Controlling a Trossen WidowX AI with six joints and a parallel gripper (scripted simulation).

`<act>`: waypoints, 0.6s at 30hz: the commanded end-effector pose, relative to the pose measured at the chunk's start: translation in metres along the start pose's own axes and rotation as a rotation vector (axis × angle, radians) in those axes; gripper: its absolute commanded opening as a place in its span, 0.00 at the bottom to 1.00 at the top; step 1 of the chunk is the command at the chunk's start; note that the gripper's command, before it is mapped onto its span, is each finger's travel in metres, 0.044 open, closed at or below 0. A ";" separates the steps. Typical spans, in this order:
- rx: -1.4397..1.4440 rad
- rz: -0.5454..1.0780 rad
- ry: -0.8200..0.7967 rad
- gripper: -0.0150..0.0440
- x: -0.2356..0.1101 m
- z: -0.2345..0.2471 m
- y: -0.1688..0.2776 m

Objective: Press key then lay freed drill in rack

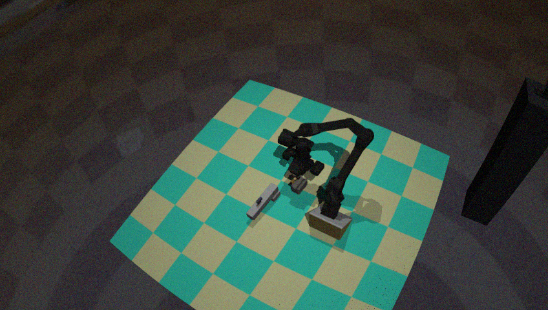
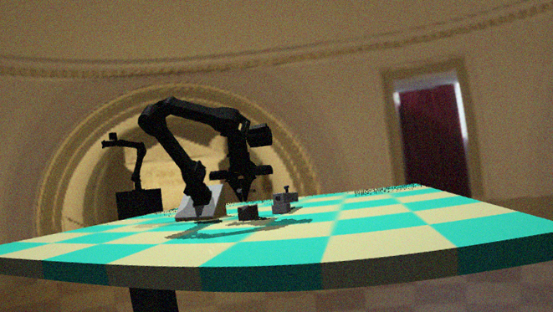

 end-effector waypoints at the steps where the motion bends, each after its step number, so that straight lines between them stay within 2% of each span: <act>1: -0.004 0.001 0.001 0.25 0.001 0.007 0.001; 18: -0.004 0.002 0.001 0.25 0.025 0.010 0.002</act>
Point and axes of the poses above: the point midway between the two fingers, 35 mm back from their tips, its own x axis out along the fingers, its own z axis across the jaws, y = z × x, the point moved 8 cm from there along -x, back along the fingers, and after that the axes turned 3 degrees about -x, right-handed, at the moved point
